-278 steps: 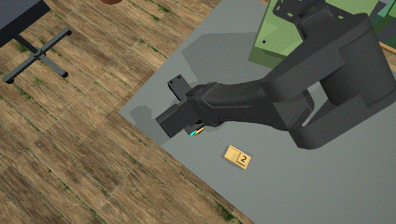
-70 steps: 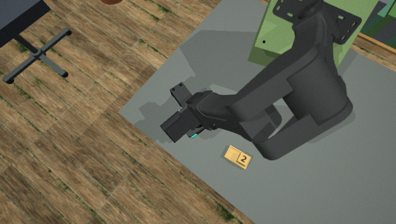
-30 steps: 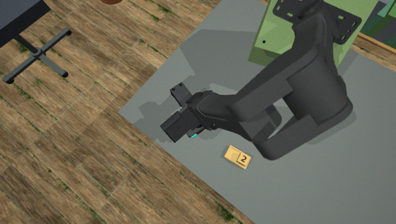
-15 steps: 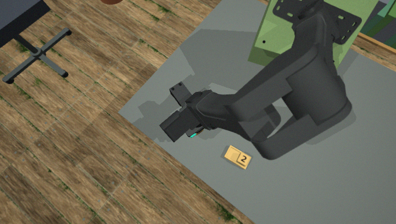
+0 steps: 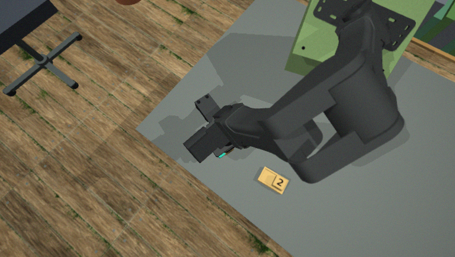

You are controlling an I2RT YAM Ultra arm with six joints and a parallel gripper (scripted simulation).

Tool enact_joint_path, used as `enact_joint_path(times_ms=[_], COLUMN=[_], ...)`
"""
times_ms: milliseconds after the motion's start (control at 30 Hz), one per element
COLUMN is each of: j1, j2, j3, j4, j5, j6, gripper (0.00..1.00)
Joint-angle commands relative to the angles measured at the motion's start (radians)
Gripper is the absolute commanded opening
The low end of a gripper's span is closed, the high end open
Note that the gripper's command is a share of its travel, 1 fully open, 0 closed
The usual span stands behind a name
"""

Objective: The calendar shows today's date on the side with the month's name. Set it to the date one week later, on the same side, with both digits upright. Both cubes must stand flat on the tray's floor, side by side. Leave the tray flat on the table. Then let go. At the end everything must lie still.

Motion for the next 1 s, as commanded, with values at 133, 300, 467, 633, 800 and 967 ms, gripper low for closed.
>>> enact_joint_path(times_ms=[133, 300, 467, 633, 800, 967], j1=[-0.009, -0.009, -0.009, -0.008, -0.004, 0.002], j2=[-0.005, -0.005, -0.005, -0.004, 0.008, 0.022], j3=[0.002, 0.002, 0.002, 0.002, 0.007, 0.012], j4=[-0.002, -0.002, -0.002, -0.001, 0.008, 0.019], j5=[0.001, 0.001, 0.001, 0.001, 0.004, 0.008], j6=[-0.001, -0.001, -0.001, -0.001, 0.003, 0.008], gripper=[0.47, 0.47, 0.47, 0.47, 0.47, 0.47])
